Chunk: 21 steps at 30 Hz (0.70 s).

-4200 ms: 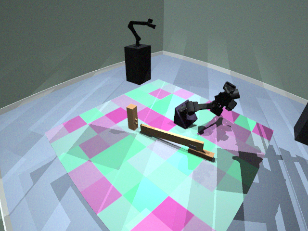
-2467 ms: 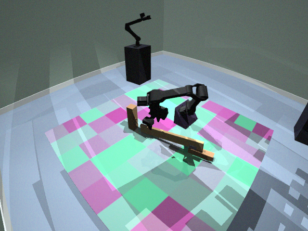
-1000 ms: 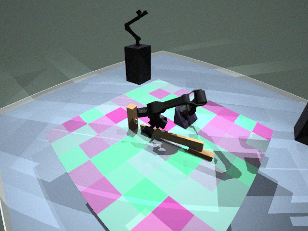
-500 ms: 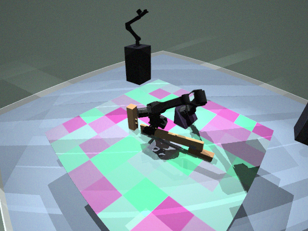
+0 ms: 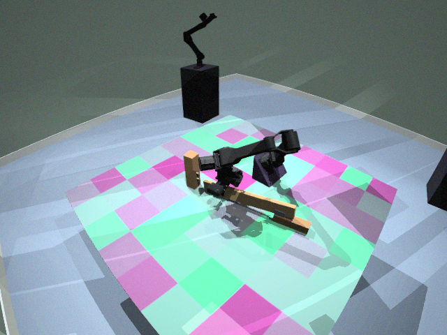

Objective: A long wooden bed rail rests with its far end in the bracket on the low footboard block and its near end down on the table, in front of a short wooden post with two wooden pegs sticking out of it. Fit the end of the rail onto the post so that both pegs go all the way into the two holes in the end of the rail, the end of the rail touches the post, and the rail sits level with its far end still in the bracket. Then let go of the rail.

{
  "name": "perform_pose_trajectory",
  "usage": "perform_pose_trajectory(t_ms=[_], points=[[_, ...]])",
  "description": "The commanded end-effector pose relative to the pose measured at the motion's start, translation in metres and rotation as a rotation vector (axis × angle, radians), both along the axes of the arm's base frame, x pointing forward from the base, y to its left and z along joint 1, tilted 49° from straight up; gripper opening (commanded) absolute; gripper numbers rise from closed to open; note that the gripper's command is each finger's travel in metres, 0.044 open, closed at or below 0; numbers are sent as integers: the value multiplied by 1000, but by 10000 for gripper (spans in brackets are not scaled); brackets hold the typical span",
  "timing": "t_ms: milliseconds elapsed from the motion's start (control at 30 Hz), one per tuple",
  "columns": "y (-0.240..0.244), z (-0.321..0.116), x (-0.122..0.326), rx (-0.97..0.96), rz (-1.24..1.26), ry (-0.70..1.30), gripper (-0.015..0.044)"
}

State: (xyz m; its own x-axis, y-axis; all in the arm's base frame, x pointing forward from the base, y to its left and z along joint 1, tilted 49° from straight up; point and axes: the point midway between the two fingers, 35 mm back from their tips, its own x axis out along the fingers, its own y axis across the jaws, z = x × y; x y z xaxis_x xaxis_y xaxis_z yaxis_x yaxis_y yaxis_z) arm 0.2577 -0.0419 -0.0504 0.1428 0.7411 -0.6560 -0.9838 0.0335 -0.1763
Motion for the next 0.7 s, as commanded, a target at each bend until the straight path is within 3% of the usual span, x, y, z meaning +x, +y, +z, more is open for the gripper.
perform_pose_trajectory(t_ms=[0, 667], points=[[0, 0, 0, 2, -3, 1, 0], [-7, 6, 1, 2, -3, 1, 0]])
